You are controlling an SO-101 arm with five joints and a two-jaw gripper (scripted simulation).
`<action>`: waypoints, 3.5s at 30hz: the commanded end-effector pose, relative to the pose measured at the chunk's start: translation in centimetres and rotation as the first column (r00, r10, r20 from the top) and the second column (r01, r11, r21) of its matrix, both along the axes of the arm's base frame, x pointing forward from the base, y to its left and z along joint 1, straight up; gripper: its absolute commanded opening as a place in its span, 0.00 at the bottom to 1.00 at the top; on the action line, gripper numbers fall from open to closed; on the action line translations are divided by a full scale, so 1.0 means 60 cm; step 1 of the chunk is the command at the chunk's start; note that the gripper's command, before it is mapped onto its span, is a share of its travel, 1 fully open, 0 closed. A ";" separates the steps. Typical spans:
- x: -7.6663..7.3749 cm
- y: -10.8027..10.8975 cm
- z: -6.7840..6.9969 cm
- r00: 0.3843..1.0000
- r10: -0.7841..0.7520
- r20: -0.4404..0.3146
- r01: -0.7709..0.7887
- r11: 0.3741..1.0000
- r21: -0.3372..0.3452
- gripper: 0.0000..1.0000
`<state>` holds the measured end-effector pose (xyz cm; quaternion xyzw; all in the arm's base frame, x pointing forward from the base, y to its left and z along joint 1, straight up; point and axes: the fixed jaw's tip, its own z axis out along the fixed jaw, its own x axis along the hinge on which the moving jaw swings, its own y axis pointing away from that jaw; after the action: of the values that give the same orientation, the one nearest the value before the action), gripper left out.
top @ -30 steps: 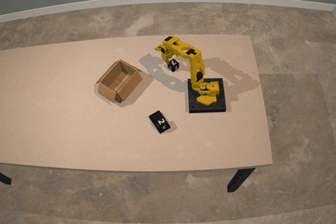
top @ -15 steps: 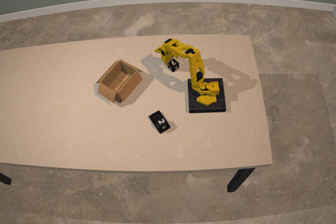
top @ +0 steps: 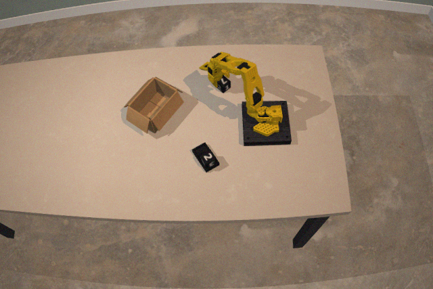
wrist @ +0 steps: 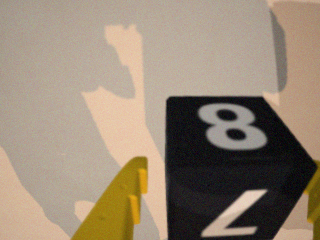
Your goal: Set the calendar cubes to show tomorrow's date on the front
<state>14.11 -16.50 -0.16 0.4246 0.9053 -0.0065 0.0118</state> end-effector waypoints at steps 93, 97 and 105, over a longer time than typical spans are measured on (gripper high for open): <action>-0.010 0.002 -0.012 1.000 0.001 -0.015 -0.001 1.000 0.021 0.00; -0.009 0.002 -0.009 1.000 0.001 -0.015 -0.001 1.000 0.021 0.00; -0.006 0.001 0.019 1.000 0.001 -0.015 -0.001 1.000 0.021 0.00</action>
<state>13.57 -16.20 -0.10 0.4240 0.9056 0.0028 -0.0067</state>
